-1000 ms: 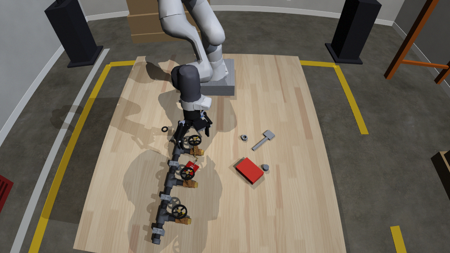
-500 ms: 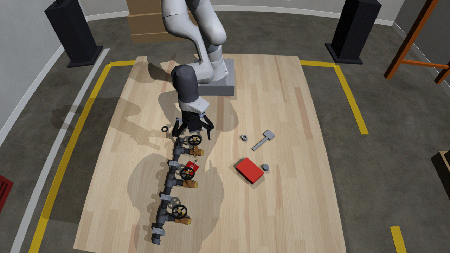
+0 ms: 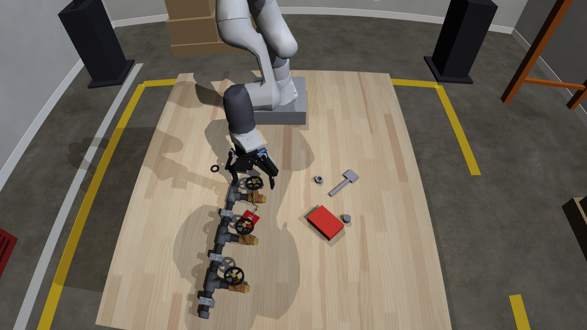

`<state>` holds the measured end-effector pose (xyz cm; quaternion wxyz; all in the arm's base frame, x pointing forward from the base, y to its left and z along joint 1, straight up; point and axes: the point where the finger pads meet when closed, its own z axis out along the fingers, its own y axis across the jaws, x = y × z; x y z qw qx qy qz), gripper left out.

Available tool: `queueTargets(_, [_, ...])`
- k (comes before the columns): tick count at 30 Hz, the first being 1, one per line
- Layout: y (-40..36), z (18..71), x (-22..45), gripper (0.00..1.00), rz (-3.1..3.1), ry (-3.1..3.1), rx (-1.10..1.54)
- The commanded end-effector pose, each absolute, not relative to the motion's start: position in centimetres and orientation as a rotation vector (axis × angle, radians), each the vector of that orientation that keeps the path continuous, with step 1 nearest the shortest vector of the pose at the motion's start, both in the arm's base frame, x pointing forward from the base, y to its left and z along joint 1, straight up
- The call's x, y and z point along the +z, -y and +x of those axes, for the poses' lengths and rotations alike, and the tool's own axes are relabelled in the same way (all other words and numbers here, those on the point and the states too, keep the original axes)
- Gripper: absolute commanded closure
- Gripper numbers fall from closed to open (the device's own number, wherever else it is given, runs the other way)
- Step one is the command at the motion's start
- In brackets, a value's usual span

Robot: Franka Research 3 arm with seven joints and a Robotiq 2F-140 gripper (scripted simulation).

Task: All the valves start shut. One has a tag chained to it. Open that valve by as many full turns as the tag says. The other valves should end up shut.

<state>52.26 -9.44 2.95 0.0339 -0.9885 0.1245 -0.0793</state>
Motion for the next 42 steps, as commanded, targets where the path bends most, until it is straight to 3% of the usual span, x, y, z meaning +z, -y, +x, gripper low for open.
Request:
queueTargets(1, [9.37, 52.5, 3.08, 0.0, -2.945, -0.8, -0.248])
queueTargets(42, [9.37, 52.5, 3.08, 0.0, -1.731, -2.337, -0.159])
